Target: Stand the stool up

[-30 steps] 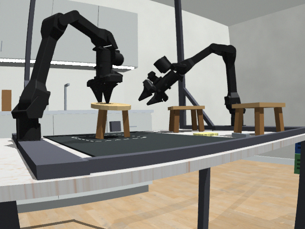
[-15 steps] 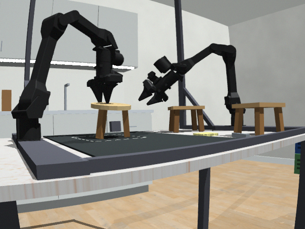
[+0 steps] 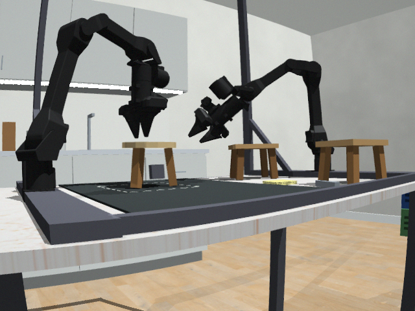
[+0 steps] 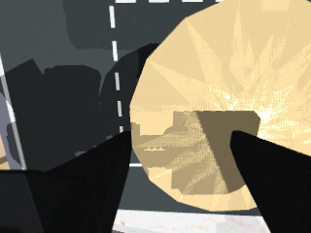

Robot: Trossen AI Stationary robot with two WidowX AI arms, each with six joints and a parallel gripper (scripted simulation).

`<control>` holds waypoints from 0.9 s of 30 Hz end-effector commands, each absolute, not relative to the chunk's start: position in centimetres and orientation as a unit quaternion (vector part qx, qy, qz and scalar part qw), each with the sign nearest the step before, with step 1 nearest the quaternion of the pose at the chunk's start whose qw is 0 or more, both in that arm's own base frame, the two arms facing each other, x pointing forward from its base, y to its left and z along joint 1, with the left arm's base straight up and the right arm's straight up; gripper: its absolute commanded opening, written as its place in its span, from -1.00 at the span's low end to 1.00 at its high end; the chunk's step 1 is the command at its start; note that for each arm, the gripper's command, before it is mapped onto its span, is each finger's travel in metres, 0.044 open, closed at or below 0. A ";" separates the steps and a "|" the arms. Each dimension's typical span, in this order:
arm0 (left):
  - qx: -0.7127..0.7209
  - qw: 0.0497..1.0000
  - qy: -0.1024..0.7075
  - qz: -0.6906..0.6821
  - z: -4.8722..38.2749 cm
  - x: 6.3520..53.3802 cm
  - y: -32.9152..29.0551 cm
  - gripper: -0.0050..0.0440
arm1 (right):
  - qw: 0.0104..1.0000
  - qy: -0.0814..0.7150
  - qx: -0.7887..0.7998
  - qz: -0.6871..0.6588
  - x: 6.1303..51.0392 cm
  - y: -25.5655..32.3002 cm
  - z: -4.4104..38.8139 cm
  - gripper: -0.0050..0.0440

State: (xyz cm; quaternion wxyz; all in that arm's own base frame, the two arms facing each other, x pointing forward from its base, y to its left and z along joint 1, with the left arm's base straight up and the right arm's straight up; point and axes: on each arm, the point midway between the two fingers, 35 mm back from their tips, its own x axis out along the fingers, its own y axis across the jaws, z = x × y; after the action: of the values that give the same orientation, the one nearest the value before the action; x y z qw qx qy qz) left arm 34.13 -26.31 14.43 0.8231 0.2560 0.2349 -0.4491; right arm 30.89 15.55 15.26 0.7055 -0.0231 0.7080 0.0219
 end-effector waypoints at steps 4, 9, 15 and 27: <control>0.254 0.829 0.219 -0.448 15.7 34.3 -26.4 0.84 | 0.715 0.698 -0.018 0.024 31.3 15.8 17.7 0.33; 0.254 0.829 0.219 -0.448 15.7 34.3 -26.4 0.84 | 0.717 0.697 -0.018 0.026 31.2 15.7 18.4 0.33; 0.254 0.829 0.219 -0.448 15.7 34.3 -26.4 0.84 | 0.717 0.697 -0.018 0.026 31.2 15.7 18.8 0.33; 0.254 0.829 0.219 -0.448 15.7 34.3 -26.4 0.84 | 0.716 0.697 -0.018 0.026 31.2 15.7 18.8 0.33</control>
State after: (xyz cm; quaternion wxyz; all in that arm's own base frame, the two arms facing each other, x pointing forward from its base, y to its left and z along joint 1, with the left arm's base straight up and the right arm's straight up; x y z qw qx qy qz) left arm 34.13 -26.31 14.43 0.8231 0.2560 0.2349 -0.4491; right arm 30.94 15.58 17.98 0.7069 -0.0223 0.7066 0.0224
